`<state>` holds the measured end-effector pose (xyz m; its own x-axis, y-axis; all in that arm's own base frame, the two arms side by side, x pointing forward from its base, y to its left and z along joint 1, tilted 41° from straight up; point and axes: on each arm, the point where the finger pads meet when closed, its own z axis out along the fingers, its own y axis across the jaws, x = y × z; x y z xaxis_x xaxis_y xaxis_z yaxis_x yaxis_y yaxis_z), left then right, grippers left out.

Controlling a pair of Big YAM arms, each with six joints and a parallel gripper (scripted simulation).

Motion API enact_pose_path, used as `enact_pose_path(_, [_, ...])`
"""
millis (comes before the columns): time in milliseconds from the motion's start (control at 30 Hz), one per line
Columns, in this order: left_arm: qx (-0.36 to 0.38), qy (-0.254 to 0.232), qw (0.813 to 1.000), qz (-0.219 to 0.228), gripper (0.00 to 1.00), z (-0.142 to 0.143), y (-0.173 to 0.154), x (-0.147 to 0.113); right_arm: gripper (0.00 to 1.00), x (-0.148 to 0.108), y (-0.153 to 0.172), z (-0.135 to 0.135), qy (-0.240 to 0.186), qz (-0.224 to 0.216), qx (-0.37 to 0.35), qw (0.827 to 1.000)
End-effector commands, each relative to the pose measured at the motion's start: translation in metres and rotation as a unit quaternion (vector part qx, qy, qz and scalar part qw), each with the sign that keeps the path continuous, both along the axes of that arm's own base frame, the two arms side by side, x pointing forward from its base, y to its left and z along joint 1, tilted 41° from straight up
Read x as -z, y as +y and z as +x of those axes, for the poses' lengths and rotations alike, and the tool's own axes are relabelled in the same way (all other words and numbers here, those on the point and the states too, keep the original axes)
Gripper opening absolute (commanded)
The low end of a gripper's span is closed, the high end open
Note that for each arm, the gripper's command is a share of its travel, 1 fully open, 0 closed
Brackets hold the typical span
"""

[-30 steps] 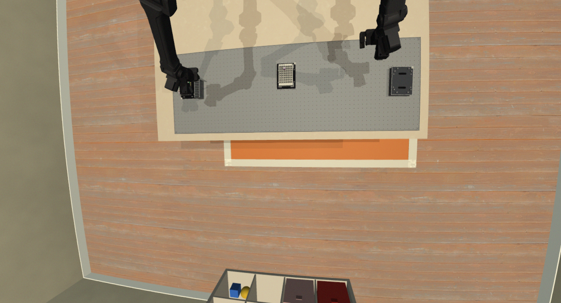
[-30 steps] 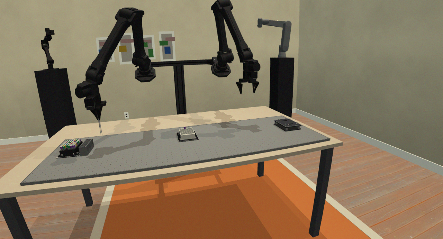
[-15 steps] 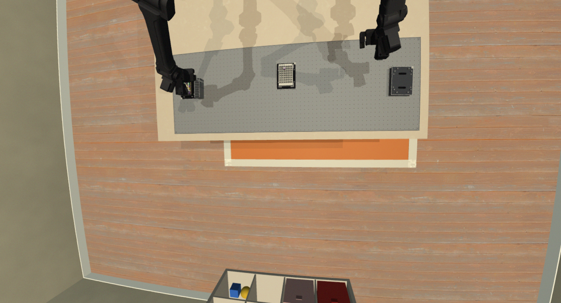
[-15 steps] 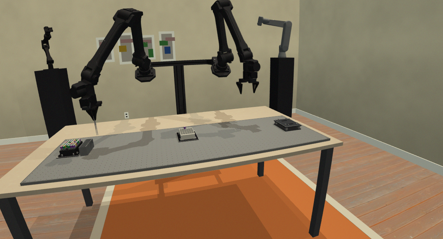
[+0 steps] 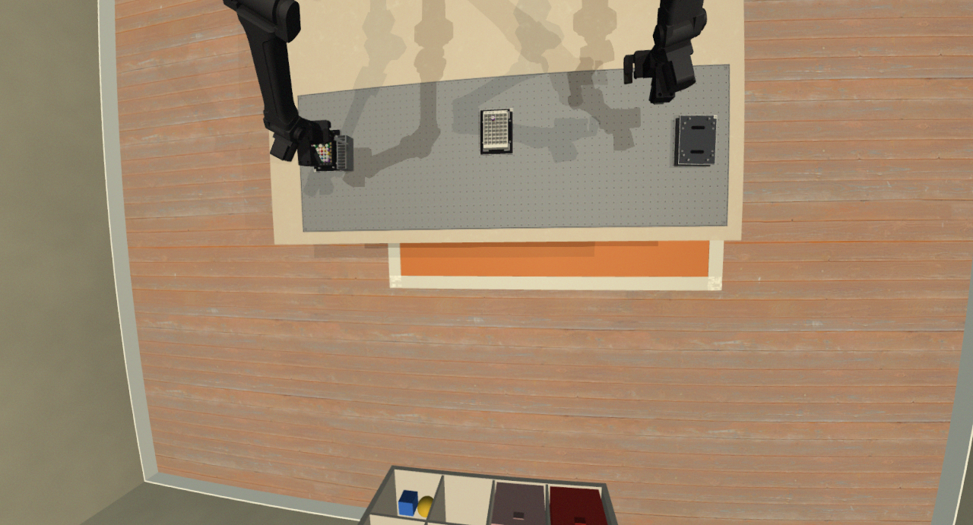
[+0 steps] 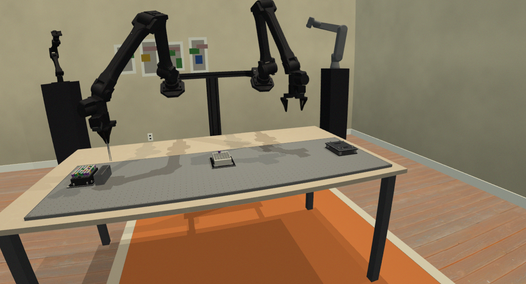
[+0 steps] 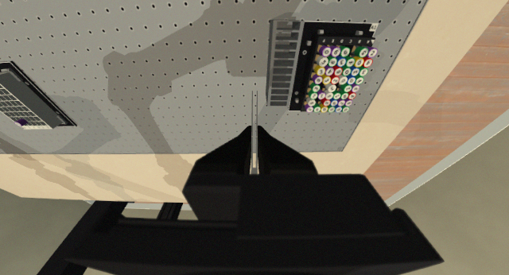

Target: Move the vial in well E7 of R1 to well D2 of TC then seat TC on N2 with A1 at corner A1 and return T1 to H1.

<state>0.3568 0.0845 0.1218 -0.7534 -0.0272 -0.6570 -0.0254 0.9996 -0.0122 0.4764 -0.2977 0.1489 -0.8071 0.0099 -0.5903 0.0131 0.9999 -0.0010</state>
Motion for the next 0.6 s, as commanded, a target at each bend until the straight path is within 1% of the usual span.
enact_pose_path(0, [0.005, -0.008, 1.0, 0.006, 1.0, 0.004, 0.002, -0.007, 0.07, 0.005, -0.018, 0.003, 0.006, 0.0, 0.001, 1.0])
enact_pose_path(67, [0.005, -0.008, 1.0, 0.006, 1.0, 0.004, 0.002, -0.007, 0.07, 0.005, -0.018, 0.003, 0.006, 0.0, 0.001, 1.0])
enact_pose_path(100, [0.005, -0.008, 1.0, 0.006, 1.0, 0.004, 0.002, -0.007, 0.07, 0.004, -0.011, 0.008, 0.006, 0.0, -0.007, 1.0])
enact_pose_path(167, [0.005, -0.008, 1.0, 0.006, 1.0, 0.004, 0.002, -0.007, 0.07, 0.004, -0.023, 0.003, 0.005, 0.001, 0.001, 1.0])
enact_pose_path(567, [0.005, -0.008, 1.0, 0.006, 1.0, 0.004, 0.002, -0.007, 0.07, 0.002, -0.043, 0.004, 0.005, 0.0, 0.001, 1.0])
